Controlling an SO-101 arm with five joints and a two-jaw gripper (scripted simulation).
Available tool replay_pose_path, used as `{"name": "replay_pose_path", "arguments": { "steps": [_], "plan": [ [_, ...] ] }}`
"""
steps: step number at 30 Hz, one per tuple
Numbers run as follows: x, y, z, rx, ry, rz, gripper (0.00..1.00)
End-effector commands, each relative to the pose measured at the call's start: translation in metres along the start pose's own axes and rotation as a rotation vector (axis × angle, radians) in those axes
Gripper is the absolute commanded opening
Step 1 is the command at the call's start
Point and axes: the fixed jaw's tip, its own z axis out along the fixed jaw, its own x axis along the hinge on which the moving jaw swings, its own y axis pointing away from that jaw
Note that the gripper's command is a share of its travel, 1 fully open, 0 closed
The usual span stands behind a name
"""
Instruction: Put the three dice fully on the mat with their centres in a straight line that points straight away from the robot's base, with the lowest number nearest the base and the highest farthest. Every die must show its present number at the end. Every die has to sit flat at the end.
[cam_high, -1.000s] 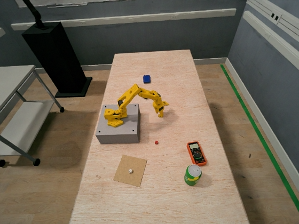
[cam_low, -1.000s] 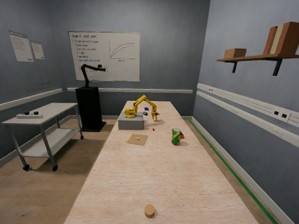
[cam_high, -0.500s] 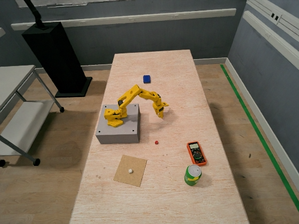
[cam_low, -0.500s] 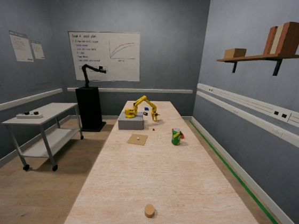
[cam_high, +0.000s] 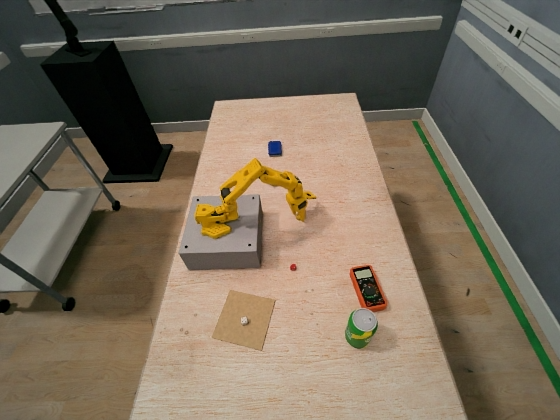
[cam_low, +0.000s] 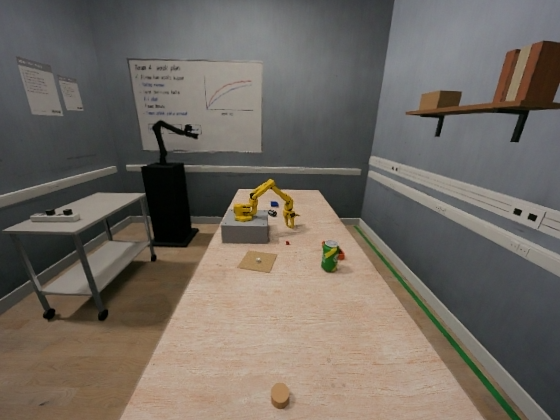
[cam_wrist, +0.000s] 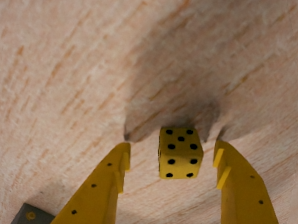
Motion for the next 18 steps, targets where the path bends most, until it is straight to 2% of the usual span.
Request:
{"name": "replay_pose_path", "arguments": {
  "steps": [1,18],
  "plan": [
    [0.0003,0.0003,0.0029,-0.002,0.002,-0.012,0.21],
    [0.0003,-0.0061,0.0029,-0.002,0.003,-0.012,0.1]
  ]
}}
